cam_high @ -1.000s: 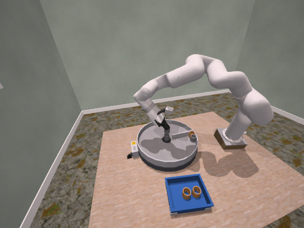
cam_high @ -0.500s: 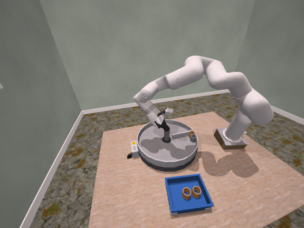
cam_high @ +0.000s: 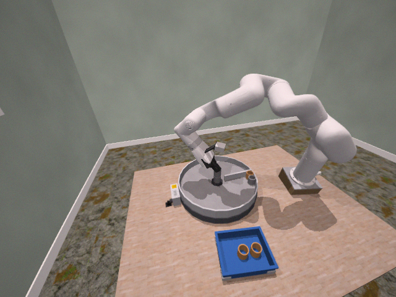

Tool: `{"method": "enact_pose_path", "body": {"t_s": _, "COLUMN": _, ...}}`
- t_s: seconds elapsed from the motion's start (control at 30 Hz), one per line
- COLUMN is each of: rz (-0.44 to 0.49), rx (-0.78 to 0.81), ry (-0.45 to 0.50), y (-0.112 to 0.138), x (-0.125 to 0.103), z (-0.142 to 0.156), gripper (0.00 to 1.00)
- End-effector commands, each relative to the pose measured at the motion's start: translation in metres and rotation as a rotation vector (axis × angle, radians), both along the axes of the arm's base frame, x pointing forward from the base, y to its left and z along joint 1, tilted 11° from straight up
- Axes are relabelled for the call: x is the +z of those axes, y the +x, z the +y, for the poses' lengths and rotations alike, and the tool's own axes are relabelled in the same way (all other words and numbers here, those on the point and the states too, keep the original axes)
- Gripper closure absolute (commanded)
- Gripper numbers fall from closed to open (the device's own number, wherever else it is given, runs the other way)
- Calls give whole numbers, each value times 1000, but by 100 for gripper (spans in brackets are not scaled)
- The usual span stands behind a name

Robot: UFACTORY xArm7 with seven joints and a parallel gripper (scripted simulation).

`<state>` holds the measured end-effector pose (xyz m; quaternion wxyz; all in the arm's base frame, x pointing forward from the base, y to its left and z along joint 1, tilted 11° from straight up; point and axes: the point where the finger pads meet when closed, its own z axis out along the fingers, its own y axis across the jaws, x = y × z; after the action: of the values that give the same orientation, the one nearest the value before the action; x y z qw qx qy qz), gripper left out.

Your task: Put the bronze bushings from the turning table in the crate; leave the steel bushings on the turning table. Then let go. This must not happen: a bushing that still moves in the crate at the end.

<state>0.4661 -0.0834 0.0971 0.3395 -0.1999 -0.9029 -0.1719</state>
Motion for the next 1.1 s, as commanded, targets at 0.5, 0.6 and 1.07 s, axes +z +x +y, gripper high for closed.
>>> {"method": "enact_pose_path", "body": {"t_s": 0.5, "rz": -4, "rx": -1, "ry": -2, "y": 1, "x": -2, "z": 0, "gripper": 100}}
{"method": "enact_pose_path", "body": {"t_s": 0.6, "rz": -4, "rx": -1, "ry": -2, "y": 1, "x": -3, "z": 0, "gripper": 100}}
{"method": "enact_pose_path", "body": {"t_s": 1.07, "rz": -4, "rx": -1, "ry": -2, "y": 1, "x": -4, "z": 0, "gripper": 100}}
